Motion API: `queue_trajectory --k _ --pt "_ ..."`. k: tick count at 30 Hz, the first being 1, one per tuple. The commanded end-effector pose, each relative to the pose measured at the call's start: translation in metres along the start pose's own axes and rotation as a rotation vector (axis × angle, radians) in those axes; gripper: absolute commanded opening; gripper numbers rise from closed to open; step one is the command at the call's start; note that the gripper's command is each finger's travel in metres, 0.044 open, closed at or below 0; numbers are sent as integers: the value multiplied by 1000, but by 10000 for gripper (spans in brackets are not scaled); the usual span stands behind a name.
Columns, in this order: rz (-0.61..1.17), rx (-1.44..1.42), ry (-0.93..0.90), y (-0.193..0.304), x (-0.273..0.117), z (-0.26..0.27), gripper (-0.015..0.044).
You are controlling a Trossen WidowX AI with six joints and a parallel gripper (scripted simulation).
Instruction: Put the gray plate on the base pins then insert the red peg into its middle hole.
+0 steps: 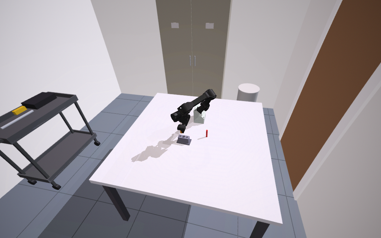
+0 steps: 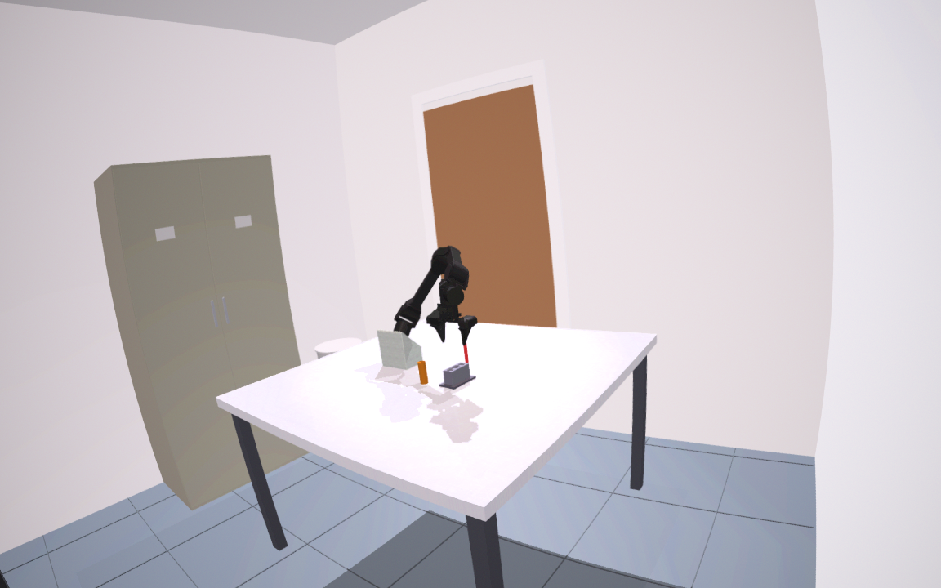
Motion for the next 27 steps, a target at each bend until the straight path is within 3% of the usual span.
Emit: queue_trajectory --k 1,13,27 --pt "-3 -105 -12 46 -10 -6 440" --pt "4 -461 -2 184 1 -73 440" --pt "6 -482 -3 187 35 -71 440"
Point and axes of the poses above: the point midway between the two fingers, 35 mm back from their tips, its own x axis out along the fingers, its own z axis across the jaws, y = z × x, the point moved 8 cm from there along -x, back along the fingers, and after that the axes turned 8 degrees about -x, right-handed, at the moved point
